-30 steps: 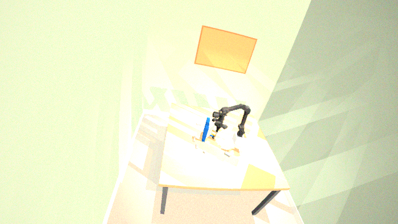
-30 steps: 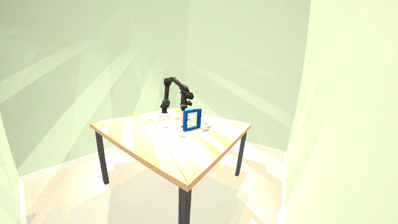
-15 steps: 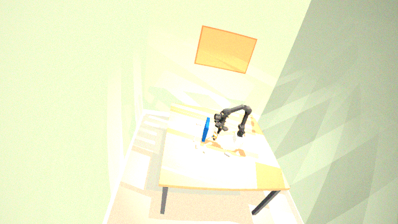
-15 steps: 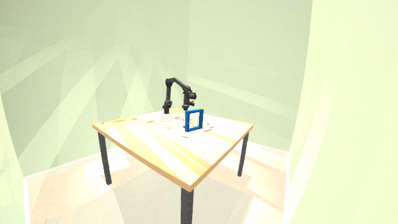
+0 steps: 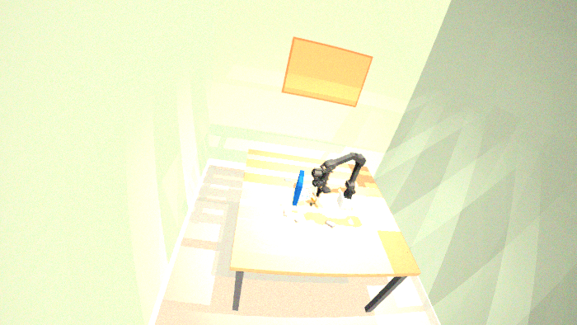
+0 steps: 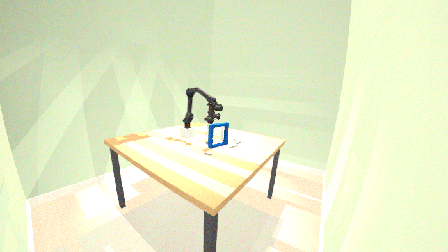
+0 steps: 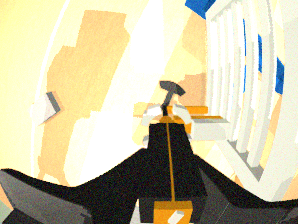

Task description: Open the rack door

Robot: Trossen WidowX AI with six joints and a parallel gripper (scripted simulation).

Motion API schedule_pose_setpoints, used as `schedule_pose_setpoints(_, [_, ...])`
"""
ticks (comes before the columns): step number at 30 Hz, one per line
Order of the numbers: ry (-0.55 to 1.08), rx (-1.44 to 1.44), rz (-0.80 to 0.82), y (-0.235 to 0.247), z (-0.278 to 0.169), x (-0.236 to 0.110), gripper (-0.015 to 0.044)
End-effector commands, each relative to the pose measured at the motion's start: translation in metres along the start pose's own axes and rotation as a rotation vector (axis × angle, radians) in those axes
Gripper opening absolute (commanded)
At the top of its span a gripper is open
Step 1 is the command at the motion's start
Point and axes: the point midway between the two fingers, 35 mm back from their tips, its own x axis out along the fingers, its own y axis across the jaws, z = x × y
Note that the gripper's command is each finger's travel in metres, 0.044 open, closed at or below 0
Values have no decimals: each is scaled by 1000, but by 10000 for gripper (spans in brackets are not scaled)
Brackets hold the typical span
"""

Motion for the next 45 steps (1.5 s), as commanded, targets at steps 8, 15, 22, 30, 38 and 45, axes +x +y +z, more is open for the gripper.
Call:
schedule_pose_setpoints(8, [-4, 169, -1, 17, 6, 0, 25])
schedule_pose_setpoints(15, [-5, 267, 0, 30, 12, 0, 25])
schedule_pose_setpoints(22, [-5, 369, 2, 42, 19, 0, 25])
schedule_pose_setpoints(30, [-5, 491, 3, 56, 29, 0, 25])
schedule_pose_setpoints(38, [-6, 614, 5, 69, 40, -1, 25])
schedule_pose_setpoints(45, [-6, 673, 6, 75, 46, -1, 25])
